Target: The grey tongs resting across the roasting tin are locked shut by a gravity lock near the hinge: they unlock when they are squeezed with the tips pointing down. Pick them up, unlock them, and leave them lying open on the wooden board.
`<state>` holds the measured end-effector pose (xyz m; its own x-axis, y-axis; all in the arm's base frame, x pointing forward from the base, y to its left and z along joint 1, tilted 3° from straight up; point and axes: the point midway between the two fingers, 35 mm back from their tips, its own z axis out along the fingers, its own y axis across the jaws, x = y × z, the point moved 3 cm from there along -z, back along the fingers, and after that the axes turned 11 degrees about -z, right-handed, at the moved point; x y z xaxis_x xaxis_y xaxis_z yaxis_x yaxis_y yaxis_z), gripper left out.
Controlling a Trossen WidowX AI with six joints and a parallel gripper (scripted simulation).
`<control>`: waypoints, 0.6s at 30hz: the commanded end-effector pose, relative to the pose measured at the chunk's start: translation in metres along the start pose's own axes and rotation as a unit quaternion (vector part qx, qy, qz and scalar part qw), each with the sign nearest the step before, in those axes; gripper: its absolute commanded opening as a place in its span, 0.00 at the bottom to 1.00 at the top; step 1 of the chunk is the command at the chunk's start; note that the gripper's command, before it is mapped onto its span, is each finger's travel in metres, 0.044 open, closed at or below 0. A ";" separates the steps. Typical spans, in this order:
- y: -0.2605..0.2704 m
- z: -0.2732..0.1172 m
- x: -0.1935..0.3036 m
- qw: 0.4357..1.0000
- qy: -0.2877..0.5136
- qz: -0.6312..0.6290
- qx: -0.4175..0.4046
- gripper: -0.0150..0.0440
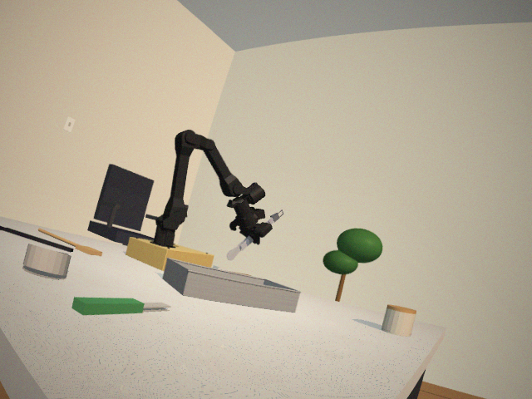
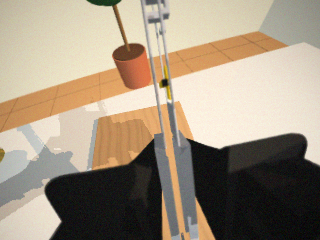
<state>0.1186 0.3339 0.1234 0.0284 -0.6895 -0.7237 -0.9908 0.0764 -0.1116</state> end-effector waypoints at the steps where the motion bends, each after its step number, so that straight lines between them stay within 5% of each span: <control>1: 0.001 -0.009 -0.001 0.999 -0.037 -0.001 0.006 0.00; 18: 0.008 -0.041 0.011 0.984 -0.177 -0.017 0.031 0.00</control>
<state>0.1080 0.3023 0.1373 0.1044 -0.4435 -0.8902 -0.9804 0.1046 -0.1671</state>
